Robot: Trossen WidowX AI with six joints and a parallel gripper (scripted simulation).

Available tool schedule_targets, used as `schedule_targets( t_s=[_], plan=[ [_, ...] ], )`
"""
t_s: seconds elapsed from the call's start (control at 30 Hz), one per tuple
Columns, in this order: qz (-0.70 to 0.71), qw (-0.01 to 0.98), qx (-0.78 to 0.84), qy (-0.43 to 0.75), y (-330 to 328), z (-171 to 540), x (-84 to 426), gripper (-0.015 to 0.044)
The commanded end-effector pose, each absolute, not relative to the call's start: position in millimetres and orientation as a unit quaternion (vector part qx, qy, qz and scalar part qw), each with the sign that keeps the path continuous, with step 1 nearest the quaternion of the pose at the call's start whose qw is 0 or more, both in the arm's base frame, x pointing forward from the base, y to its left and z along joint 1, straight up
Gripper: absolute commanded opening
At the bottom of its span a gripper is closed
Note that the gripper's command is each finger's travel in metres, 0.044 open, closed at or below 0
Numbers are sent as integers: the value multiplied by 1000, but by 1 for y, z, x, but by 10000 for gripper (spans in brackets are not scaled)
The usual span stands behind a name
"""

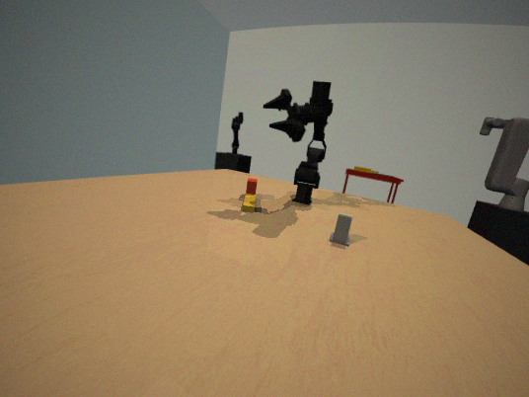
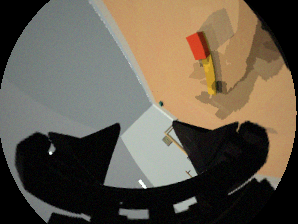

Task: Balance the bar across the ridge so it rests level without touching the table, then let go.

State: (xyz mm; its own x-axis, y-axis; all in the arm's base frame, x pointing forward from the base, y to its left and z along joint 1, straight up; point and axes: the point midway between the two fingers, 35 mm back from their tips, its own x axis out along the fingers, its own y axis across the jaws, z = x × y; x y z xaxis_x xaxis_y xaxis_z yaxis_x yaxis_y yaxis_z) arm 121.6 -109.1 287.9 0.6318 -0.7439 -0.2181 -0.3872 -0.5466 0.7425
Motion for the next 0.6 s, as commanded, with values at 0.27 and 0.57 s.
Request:
schedule_targets(
  t_s=[0.27,0.57],
  plan=[
    [-332,433,788,-285,-109,283,129,315],
    [-400,535,715,-207,-109,276,138,315]
  ],
)
